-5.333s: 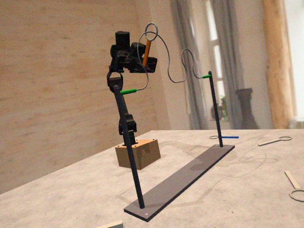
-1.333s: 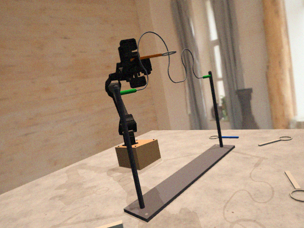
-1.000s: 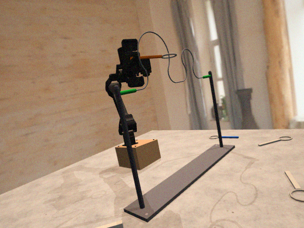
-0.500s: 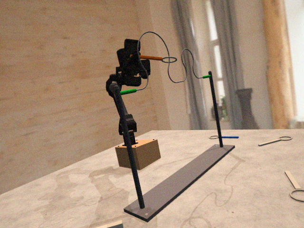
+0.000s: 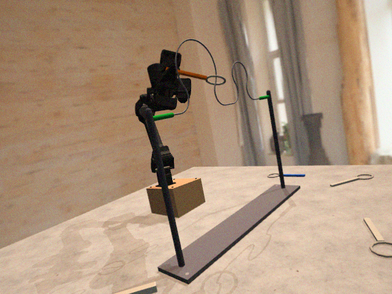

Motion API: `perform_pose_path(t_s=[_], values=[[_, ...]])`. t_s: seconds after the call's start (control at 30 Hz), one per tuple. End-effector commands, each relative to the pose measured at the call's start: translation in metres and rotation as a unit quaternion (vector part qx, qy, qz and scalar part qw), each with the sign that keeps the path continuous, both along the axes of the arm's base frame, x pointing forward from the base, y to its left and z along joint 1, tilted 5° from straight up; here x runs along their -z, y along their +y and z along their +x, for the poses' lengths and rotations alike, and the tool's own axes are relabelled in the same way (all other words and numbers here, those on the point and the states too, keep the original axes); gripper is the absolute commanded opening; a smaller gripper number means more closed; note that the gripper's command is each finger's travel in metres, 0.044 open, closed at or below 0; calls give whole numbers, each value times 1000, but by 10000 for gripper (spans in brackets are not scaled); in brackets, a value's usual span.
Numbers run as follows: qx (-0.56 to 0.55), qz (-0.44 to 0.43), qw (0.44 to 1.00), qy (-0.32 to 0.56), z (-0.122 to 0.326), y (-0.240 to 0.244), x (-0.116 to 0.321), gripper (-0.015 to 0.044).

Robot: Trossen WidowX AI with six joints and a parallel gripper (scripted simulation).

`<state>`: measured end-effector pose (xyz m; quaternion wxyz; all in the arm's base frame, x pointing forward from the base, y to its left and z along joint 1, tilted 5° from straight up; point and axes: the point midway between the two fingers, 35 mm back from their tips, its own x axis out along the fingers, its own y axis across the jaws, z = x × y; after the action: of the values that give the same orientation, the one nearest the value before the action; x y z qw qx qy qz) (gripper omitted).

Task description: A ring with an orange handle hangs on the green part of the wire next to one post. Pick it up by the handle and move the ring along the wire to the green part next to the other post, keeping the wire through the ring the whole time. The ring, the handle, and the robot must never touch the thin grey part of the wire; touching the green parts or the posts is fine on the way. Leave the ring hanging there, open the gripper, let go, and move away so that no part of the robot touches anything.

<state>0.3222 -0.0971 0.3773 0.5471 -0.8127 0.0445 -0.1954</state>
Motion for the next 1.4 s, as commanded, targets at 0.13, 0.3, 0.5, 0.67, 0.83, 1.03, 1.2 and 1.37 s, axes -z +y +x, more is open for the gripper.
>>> perform_pose_path(t_s=[0.13, 0.3, 0.5, 0.67, 0.83, 1.03, 1.2, 1.37], values=[[-1, -15, 1000, 0, 1, -3, 7, -150], [0, -3, 1000, 2, 1, -6, 14, -150], [2, 32, 999, 7, 1, -11, 27, -150], [3, 74, 997, 12, 1, -15, 41, -150], [5, 118, 993, 18, 1, -18, 56, -150], [7, 185, 982, 28, 1, -19, 77, -150], [10, 244, 969, 36, 0, -18, 96, -150], [12, 304, 952, 44, -1, -14, 115, -150]])
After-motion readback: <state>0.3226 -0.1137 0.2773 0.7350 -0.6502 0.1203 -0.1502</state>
